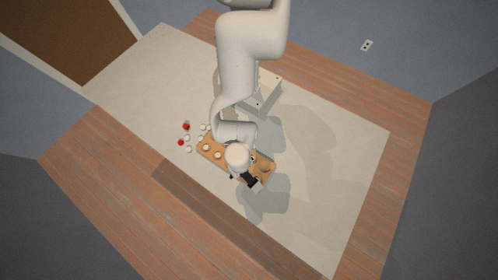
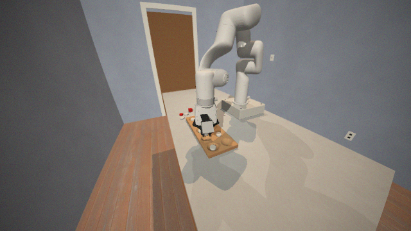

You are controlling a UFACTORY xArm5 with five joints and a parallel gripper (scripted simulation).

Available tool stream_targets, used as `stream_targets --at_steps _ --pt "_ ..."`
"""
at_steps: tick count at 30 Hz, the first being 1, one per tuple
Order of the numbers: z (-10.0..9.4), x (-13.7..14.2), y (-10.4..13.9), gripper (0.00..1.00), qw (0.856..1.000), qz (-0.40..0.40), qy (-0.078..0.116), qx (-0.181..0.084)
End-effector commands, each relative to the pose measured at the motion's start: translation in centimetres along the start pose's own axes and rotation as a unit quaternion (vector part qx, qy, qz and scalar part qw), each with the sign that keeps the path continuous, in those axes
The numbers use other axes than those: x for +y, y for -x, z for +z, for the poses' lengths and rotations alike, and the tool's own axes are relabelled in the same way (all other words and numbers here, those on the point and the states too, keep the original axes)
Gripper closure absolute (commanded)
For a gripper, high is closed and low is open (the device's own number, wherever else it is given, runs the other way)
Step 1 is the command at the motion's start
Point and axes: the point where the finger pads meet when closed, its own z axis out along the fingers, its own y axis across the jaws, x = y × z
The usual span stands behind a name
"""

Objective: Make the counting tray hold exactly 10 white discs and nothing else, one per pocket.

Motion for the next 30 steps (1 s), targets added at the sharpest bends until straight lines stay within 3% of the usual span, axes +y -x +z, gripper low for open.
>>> stream_targets --at_steps 1,26,27,30 --pt "0.3 0.1 -0.1 1.00 1.000 0.000 0.001 0.001" --pt "1.3 0.1 -0.1 1.00 1.000 0.000 0.001 0.001" --pt "1.3 0.1 -0.1 0.67 1.000 0.000 0.001 0.001" --pt "1.3 0.1 -0.1 0.67 1.000 0.000 0.001 0.001"
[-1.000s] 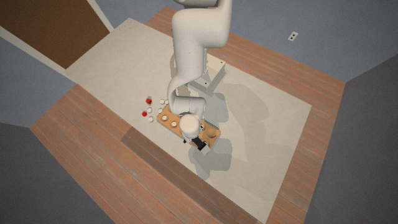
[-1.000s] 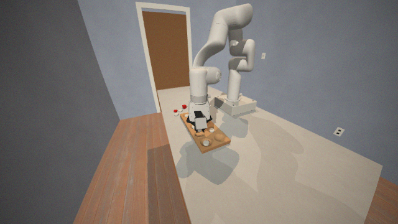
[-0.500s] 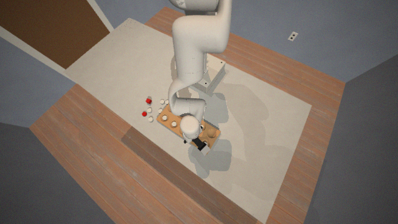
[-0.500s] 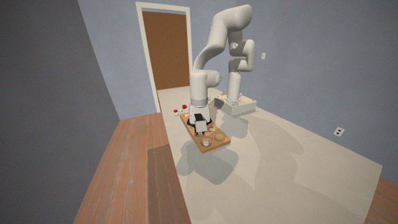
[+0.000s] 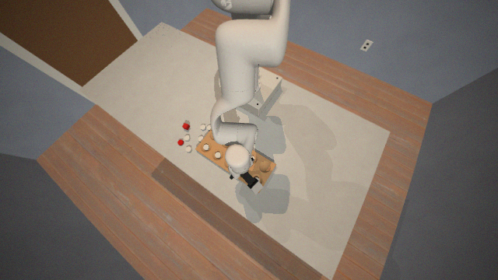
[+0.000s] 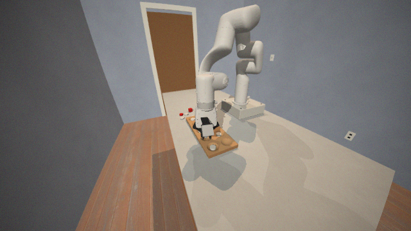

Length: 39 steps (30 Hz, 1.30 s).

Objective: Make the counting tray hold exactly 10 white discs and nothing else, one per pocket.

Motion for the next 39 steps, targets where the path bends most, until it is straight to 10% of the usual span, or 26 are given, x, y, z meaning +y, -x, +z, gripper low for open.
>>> stream_targets --at_steps 1,31,39 --pt "-0.1 0.1 -0.1 0.67 1.000 0.000 0.001 0.001" --pt "-0.2 0.1 -0.1 0.67 1.000 0.000 0.001 0.001" --pt "-6.8 0.1 0.0 0.67 1.000 0.000 0.001 0.001"
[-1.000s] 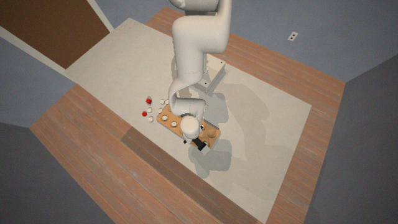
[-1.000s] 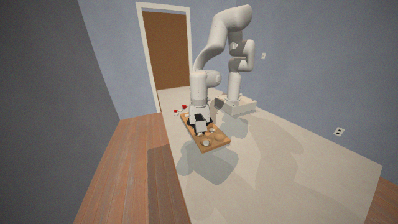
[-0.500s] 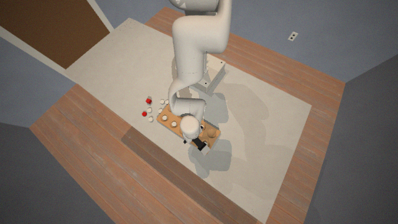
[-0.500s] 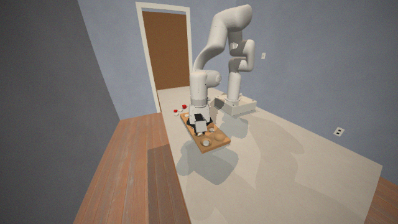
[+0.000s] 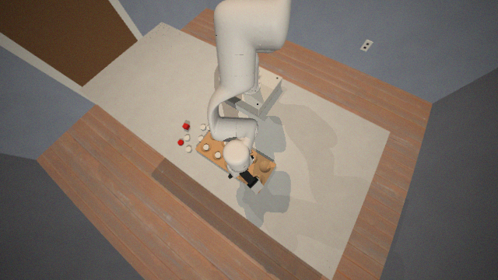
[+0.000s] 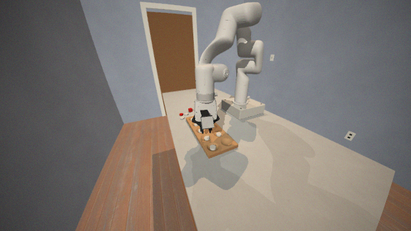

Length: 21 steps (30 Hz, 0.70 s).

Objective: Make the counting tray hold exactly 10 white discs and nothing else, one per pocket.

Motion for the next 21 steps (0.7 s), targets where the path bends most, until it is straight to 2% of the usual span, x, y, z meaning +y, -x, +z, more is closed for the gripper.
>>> stream_targets --at_steps 1,4,8,9,21 --pt "-4.3 0.1 0.0 0.67 1.000 0.000 0.001 0.001" --pt "-6.4 0.0 0.0 0.67 1.000 0.000 0.001 0.001" --pt "-6.5 0.0 0.1 0.67 1.000 0.000 0.001 0.001" --pt "-6.5 0.0 0.1 0.53 1.000 0.000 0.001 0.001" --pt "-6.5 0.0 0.1 0.53 1.000 0.000 0.001 0.001"
